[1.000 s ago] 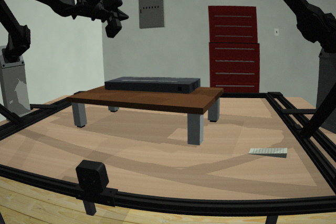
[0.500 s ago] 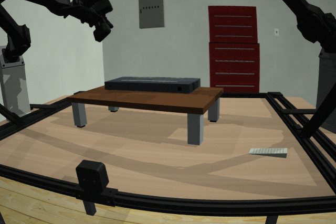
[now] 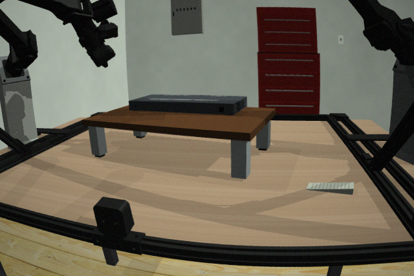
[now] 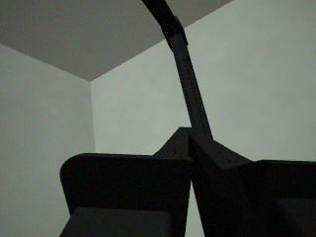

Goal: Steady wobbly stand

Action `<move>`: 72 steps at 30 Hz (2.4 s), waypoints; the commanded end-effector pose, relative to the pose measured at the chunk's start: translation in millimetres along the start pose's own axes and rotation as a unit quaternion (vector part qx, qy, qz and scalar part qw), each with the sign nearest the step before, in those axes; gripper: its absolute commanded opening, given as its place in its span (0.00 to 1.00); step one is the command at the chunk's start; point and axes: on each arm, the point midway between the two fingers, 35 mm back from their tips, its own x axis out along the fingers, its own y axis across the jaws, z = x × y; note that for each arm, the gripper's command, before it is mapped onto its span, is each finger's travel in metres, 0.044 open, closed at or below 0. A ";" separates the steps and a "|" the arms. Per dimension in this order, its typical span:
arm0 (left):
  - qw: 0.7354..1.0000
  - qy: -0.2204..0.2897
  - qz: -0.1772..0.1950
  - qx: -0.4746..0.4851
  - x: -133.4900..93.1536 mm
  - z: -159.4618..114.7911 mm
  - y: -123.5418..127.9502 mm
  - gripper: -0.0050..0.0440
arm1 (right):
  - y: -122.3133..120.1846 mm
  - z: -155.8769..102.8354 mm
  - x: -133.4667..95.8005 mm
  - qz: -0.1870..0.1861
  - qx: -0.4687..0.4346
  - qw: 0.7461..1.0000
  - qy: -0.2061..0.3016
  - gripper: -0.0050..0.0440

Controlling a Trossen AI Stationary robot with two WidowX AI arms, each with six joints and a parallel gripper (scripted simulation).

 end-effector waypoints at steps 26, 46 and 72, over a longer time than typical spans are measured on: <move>0.866 0.326 -0.111 -0.363 -50.4 -136.9 -45.0 0.10 | -17.7 9.2 1.9 0.082 -0.587 0.805 -0.013 0.10; 0.887 0.306 -0.101 -0.331 -42.6 -129.8 -41.0 0.10 | -18.0 16.8 2.9 0.087 -0.733 0.674 -0.024 0.10; 0.887 0.306 -0.101 -0.331 -42.5 -129.8 -41.0 0.10 | -161.5 9.6 -52.1 -0.015 -0.779 0.574 0.251 0.10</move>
